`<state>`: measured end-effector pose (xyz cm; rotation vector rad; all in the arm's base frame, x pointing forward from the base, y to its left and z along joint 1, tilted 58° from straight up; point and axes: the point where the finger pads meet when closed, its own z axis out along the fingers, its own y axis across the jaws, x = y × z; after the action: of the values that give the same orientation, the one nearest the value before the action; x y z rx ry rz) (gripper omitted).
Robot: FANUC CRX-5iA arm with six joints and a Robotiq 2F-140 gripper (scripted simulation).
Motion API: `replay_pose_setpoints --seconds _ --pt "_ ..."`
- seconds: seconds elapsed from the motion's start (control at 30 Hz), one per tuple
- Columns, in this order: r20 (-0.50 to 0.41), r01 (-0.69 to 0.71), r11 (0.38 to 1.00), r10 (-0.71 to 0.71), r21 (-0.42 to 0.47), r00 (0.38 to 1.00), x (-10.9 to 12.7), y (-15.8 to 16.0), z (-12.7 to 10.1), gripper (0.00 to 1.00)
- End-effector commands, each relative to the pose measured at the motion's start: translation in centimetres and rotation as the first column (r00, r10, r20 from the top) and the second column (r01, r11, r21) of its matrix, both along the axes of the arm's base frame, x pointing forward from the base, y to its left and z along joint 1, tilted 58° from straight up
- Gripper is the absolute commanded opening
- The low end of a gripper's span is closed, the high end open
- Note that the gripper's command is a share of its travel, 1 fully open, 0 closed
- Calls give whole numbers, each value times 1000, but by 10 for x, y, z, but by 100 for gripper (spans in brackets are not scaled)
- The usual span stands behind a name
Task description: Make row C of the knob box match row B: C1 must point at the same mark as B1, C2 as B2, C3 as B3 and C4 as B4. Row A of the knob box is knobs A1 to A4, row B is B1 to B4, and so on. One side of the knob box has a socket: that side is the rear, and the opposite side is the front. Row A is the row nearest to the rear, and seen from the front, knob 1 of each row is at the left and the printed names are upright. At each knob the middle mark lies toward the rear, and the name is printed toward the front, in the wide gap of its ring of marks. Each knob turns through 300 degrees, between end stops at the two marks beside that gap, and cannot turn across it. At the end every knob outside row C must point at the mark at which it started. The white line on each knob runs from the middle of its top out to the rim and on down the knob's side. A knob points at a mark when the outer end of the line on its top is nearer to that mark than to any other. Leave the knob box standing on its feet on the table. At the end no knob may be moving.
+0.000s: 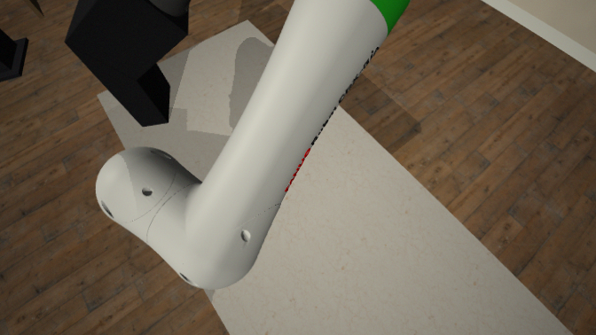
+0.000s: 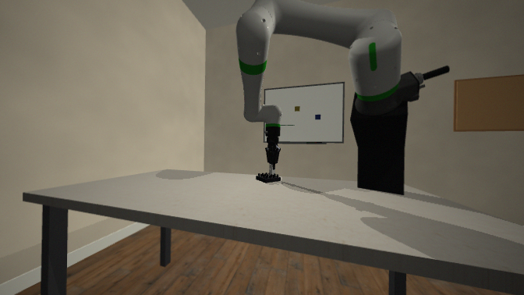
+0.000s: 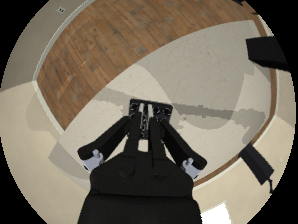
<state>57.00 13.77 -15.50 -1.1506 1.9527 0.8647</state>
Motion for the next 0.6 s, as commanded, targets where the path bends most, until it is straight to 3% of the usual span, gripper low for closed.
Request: replay_pose_setpoints --seconds 0.0,0.57 --pt "30 -19 1000 19 -9 999 0 0 0 5" --pt "237 -149 985 166 -89 957 0 0 0 5"
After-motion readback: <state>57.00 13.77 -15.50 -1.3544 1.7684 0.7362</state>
